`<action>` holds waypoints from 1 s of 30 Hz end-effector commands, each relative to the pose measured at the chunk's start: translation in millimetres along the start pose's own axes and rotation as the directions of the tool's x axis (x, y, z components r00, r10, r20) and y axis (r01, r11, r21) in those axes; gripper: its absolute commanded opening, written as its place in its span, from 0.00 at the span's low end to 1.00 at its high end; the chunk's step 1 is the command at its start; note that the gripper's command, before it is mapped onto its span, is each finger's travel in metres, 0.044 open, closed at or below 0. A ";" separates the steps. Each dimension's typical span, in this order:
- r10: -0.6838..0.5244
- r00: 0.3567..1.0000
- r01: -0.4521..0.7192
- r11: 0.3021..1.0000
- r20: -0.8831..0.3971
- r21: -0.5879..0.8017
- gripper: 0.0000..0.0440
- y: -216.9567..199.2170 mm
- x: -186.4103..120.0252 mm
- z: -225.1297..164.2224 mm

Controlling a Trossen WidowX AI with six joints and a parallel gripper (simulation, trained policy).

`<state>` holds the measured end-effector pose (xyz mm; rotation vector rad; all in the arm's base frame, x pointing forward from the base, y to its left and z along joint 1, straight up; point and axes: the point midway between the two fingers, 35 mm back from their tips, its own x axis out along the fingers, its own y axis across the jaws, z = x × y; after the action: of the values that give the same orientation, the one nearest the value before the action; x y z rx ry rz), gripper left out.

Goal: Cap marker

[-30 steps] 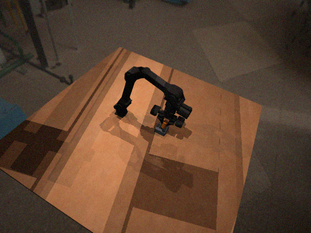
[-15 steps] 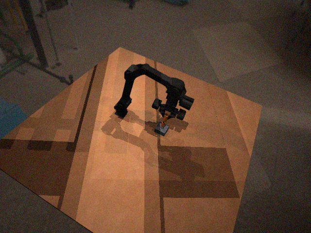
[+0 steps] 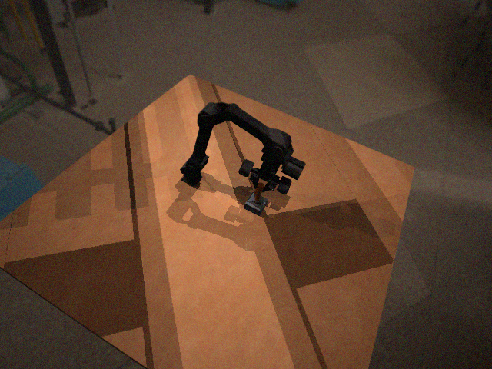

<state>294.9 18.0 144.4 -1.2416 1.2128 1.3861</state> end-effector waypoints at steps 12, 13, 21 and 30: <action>0.045 0.999 -0.044 0.998 0.017 -0.041 0.00 2.3 37.6 -1.1; 0.046 0.999 -0.045 0.998 0.017 -0.045 0.00 2.4 39.7 -1.4; 0.048 0.999 -0.047 0.996 0.007 -0.075 0.02 2.9 50.9 -2.6; 0.054 0.999 -0.054 0.994 0.000 -0.098 0.17 5.1 56.1 -4.3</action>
<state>295.3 16.9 101.4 -1.2936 1.1555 1.4550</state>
